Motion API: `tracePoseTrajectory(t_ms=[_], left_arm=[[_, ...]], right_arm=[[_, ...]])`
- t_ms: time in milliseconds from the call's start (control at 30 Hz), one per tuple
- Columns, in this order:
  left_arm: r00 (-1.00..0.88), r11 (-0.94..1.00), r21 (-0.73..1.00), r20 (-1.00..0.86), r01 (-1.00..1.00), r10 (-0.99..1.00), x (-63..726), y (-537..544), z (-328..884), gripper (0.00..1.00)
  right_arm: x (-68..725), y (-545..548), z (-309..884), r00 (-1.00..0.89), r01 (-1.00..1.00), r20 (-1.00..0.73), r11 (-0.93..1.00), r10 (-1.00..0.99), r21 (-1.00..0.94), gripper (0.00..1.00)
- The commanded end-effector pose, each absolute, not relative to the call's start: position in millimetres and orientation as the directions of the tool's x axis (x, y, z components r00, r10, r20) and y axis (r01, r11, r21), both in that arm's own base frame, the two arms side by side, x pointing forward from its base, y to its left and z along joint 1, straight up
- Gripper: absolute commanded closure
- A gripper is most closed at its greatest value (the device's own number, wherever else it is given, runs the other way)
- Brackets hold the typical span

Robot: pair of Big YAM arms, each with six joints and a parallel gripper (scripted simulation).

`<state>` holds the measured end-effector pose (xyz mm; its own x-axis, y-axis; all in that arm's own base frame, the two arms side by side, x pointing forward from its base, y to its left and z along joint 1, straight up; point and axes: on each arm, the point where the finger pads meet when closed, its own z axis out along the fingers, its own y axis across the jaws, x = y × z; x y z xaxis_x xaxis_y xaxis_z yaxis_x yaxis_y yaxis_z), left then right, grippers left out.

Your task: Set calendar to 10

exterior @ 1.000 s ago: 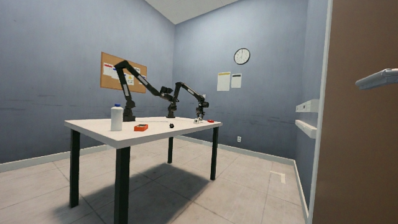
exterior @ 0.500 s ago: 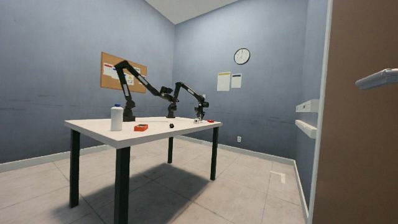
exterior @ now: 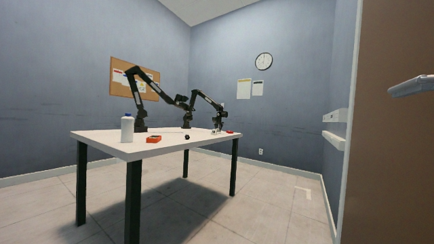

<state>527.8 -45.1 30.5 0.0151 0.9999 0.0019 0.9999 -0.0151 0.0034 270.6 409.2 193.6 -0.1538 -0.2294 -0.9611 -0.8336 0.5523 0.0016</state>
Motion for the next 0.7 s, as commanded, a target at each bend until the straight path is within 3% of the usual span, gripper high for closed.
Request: tracePoseTrajectory(t_ms=[0, 667], left_arm=[[0.017, -0.017, 0.016, 0.000, 1.000, 1.000, 531, -46, 35, 0.60], [0.020, -0.020, 0.015, 0.000, 1.000, 1.000, 532, -48, 20, 0.60]], right_arm=[[271, 412, 197, -0.148, -0.835, -0.963, 0.550, -0.225, 0.000, 0.00], [271, 412, 197, -0.148, -0.835, -0.963, 0.550, -0.225, 0.000, 0.00]])
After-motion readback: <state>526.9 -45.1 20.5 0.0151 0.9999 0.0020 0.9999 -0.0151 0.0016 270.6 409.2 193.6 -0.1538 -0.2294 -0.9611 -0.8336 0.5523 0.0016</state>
